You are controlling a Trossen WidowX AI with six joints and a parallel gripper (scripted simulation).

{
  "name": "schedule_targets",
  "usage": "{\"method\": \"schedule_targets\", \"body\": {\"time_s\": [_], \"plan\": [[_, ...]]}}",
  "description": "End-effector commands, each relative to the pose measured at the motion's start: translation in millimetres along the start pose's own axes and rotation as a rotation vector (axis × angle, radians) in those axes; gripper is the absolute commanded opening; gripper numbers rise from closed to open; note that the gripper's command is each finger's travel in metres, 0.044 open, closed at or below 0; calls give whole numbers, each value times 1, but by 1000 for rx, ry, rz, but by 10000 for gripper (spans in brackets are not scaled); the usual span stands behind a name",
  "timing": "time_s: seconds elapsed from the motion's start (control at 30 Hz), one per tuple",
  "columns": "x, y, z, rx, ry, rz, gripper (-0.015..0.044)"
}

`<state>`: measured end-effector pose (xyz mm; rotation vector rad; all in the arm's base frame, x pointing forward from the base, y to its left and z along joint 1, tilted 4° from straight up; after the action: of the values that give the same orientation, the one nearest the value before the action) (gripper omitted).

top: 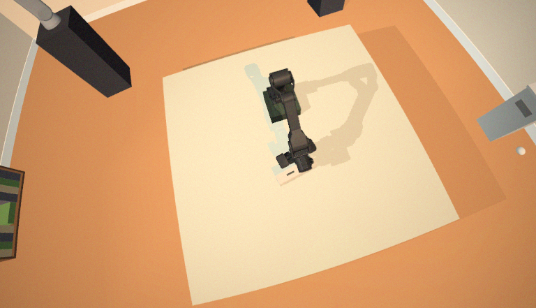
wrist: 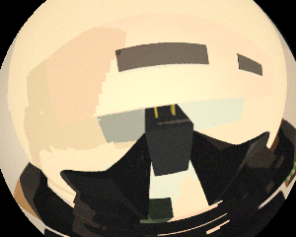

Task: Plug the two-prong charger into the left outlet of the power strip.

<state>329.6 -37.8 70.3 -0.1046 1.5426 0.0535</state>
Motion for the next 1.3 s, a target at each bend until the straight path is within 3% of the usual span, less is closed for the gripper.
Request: {"method": "schedule_targets", "body": {"time_s": [0.0, 1.27], "plan": [[-1, 0, 1, 3, -2, -2, 0], [-2, 0, 6, 3, -3, -2, 0]]}}
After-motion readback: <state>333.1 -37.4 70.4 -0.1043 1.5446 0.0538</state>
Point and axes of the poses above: the point midway between the two fingers, 35 mm back from their tips, its own x axis out along the fingers, its own y axis across the jaws, z = x × y, the point moved 6 cm from there along -x, back along the fingers
